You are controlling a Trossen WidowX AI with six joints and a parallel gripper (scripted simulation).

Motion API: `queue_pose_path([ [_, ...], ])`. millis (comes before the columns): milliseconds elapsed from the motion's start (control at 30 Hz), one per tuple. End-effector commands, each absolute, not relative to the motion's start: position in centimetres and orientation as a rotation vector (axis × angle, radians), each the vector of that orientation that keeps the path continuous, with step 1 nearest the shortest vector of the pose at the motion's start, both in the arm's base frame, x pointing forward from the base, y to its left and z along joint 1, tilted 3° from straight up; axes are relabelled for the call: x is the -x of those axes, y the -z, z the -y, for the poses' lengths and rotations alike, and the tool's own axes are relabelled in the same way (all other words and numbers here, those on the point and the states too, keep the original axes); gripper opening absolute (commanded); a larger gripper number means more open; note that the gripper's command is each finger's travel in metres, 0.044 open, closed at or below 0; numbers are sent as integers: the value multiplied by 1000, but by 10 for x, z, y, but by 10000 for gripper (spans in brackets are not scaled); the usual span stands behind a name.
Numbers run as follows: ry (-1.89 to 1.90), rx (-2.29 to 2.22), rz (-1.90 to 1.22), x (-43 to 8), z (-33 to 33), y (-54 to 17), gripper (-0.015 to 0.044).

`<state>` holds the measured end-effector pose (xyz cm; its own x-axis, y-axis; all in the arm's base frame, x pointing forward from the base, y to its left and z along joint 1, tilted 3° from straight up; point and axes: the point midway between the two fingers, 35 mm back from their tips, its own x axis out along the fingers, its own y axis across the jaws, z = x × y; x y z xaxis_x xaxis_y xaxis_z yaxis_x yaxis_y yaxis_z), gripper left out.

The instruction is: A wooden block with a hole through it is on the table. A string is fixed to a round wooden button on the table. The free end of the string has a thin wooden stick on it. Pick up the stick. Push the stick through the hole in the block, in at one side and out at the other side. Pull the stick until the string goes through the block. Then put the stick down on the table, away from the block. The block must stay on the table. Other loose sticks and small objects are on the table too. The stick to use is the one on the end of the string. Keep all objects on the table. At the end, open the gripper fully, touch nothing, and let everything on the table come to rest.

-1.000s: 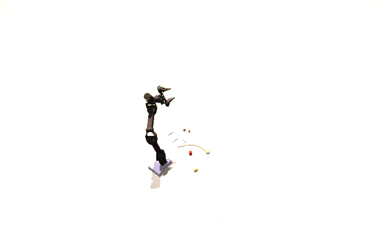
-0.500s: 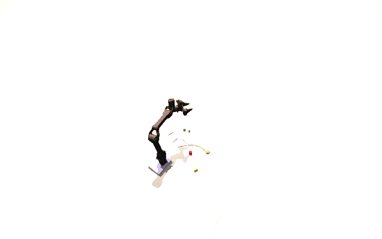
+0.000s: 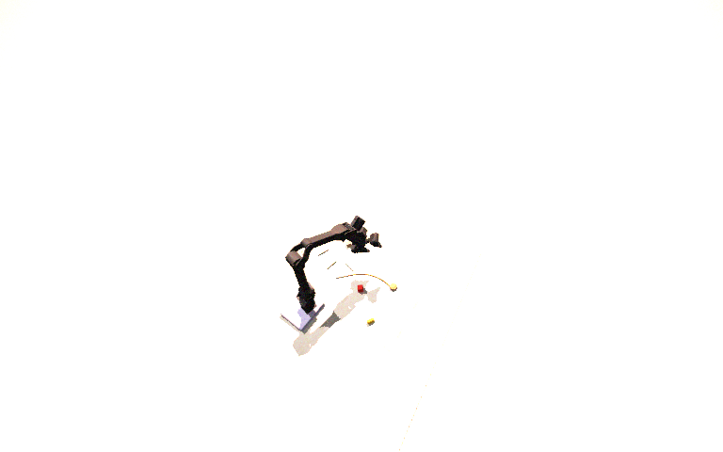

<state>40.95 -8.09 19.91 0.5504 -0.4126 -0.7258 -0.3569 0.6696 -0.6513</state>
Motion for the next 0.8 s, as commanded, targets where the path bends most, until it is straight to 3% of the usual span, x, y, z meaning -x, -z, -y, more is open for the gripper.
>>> queue_pose_path([
  [0, -244, 973, -1244, -367, 106, -142, 440],
  [267, -819, 944, -1409, -274, 122, -76, 440],
  [767, -831, 941, -1409, -272, 122, -75, 440],
])
